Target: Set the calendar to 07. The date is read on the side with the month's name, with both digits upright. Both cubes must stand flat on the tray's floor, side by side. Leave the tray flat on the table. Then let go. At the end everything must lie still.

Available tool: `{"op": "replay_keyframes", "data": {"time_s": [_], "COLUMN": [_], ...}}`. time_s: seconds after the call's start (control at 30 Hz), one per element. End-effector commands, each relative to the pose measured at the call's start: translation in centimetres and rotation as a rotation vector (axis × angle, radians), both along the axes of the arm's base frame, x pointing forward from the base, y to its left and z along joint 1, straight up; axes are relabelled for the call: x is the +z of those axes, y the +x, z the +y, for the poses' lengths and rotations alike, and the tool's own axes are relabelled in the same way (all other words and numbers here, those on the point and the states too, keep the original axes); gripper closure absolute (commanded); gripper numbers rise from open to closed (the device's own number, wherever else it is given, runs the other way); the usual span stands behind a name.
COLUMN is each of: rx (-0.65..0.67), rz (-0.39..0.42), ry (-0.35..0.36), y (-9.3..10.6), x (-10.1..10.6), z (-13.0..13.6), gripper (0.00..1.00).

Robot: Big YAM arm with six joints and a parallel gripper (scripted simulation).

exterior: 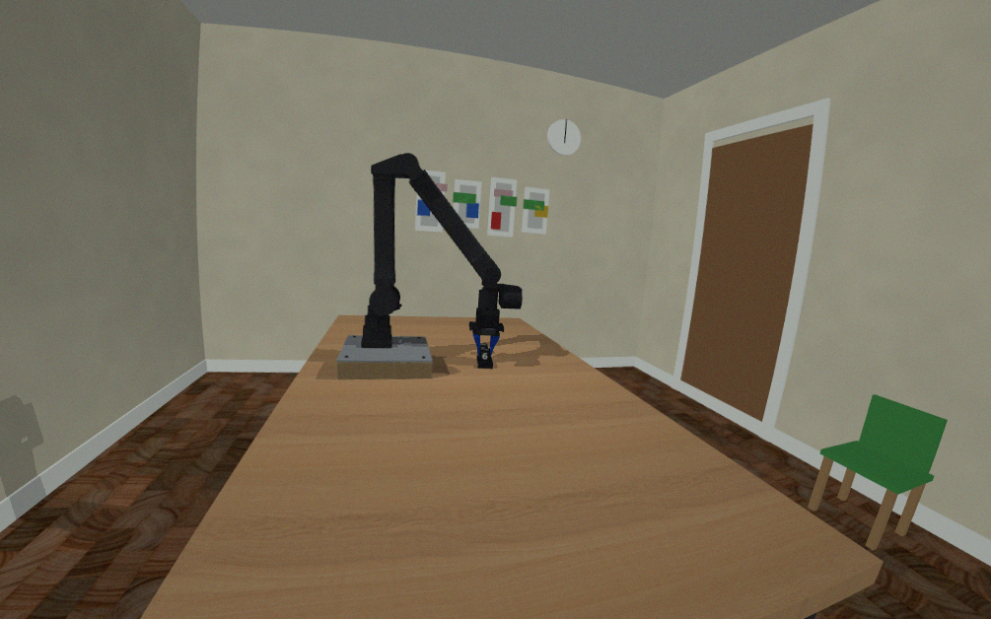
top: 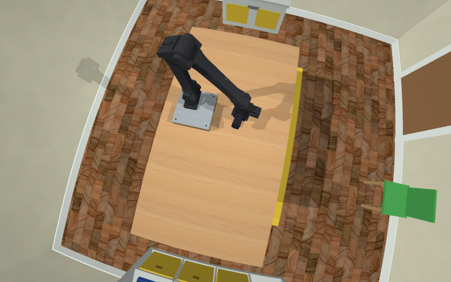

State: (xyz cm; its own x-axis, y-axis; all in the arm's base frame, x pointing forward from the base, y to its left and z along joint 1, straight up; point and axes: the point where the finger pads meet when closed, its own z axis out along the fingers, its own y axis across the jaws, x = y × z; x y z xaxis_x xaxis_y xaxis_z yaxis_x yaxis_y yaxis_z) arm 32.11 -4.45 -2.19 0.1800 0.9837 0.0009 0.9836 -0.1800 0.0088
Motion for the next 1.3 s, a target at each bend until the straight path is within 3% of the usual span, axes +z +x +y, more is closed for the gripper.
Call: {"op": "replay_keyframes", "data": {"time_s": [0.0,1.27], "rx": [0.000,0.000], "rz": [-0.018,-0.027], "ry": [-0.007,-0.009], "y": [0.69,0.95], "x": [0.49,0.98], "z": [-0.44,-0.48], "gripper": [0.72,0.72]}}
